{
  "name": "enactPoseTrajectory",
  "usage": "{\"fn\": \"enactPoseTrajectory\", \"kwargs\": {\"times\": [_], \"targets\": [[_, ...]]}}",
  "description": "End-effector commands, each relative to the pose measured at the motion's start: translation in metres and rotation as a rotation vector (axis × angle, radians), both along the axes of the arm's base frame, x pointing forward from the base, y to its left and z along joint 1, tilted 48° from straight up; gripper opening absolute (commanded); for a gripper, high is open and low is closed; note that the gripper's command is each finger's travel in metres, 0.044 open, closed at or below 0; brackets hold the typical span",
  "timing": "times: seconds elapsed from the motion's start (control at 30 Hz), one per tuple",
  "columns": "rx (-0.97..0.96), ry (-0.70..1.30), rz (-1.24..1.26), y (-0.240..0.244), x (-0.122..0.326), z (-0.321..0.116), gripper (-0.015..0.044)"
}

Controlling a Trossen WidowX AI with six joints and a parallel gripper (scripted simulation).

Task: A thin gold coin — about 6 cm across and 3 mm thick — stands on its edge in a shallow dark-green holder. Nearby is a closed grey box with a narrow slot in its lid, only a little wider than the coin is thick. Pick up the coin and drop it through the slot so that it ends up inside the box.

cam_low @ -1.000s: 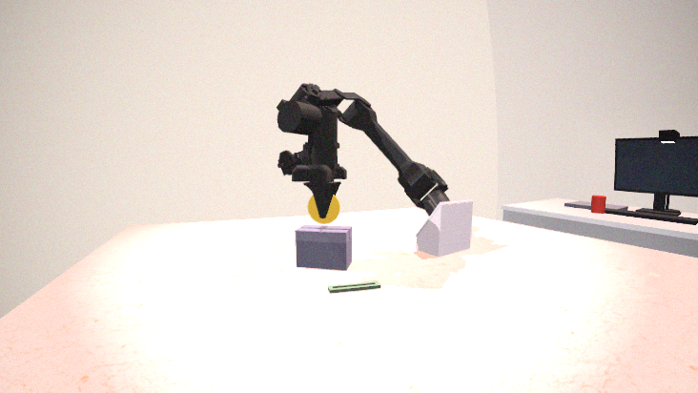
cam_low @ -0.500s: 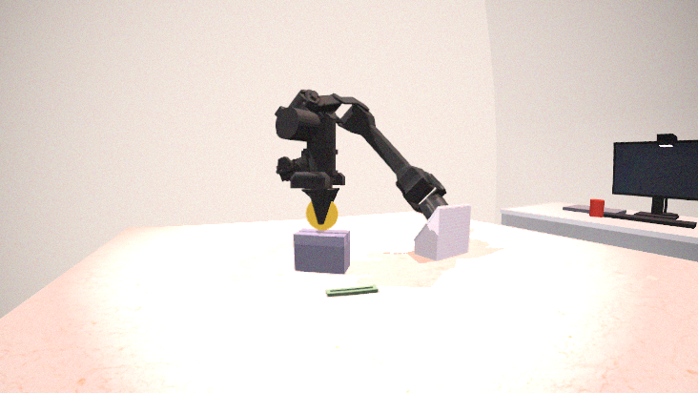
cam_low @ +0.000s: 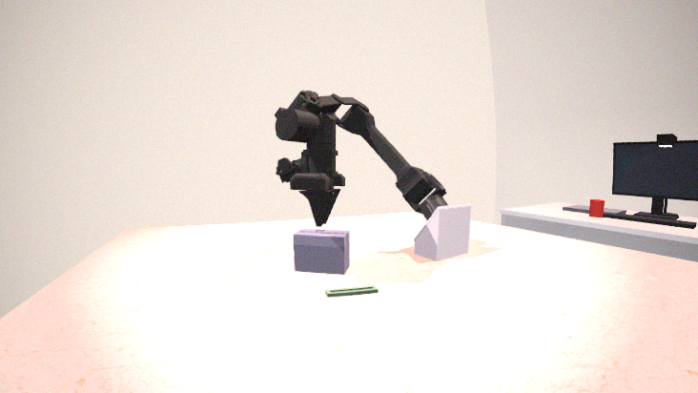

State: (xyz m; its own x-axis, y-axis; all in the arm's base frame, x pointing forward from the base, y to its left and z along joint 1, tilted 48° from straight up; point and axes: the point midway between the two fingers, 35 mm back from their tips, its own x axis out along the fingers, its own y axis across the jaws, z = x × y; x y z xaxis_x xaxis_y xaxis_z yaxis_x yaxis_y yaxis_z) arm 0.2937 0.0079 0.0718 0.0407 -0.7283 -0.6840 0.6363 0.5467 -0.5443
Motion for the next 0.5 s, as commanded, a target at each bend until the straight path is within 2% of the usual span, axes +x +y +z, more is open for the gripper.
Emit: {"fn": "enactPoseTrajectory", "kwargs": {"times": [0.0,0.13,0.47], "targets": [[0.0,-0.001,0.0,0.0,0.0,0.0,0.0161],[0.0,-0.001,0.0,0.0,0.0,0.0,0.0161],[-0.003,0.003,0.001,0.028,-0.003,0.026,0.0423]]}}
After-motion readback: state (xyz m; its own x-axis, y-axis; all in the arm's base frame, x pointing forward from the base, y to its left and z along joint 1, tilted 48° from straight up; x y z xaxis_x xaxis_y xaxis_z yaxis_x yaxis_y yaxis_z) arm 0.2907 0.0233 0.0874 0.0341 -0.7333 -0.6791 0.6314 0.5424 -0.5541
